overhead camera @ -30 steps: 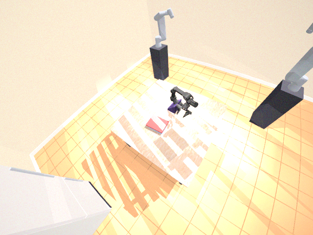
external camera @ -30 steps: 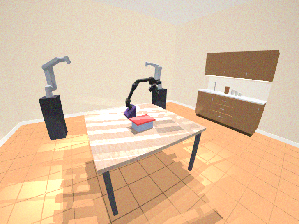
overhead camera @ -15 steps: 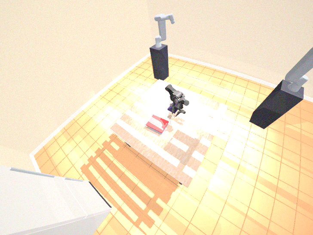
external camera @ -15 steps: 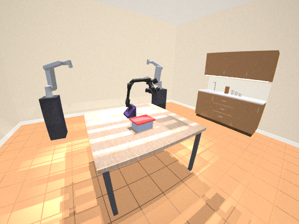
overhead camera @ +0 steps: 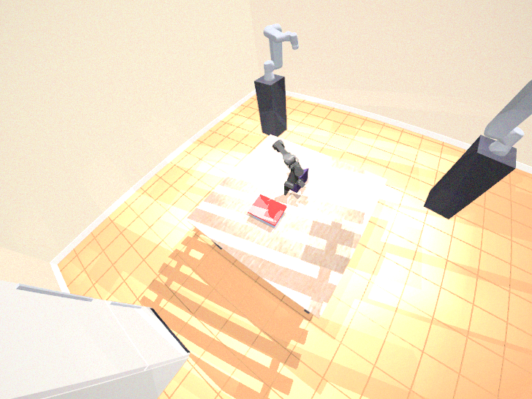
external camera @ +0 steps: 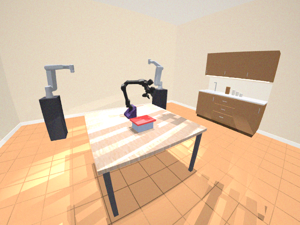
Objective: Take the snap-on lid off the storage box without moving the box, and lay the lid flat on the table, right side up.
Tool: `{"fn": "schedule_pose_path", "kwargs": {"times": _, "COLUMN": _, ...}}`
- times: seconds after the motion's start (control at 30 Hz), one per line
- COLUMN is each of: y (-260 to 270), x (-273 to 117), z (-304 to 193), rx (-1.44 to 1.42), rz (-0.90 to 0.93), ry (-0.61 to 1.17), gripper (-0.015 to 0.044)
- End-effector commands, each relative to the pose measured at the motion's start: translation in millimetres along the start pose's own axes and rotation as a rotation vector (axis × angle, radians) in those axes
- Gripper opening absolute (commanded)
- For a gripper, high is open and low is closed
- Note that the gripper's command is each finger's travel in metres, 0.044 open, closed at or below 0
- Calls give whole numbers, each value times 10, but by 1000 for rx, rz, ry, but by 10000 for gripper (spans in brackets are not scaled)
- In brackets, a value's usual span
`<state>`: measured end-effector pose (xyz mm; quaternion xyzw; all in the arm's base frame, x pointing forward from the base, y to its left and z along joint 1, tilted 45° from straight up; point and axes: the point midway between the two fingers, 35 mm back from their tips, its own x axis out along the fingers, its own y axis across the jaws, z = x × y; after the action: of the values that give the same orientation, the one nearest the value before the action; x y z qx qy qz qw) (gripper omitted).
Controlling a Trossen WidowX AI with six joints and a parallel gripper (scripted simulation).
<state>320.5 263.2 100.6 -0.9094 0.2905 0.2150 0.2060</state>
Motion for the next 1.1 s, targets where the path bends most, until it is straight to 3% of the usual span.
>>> {"fn": "schedule_pose_path", "kwargs": {"times": 0.0, "y": 447, "x": 231, "z": -417, "rx": 882, "rz": 36, "ry": -45, "gripper": 235}}
{"fn": "schedule_pose_path", "kwargs": {"times": 1.07, "y": 1831, "x": 538, "z": -970, "rx": 3242, "rz": 95, "ry": -157, "gripper": 235}}
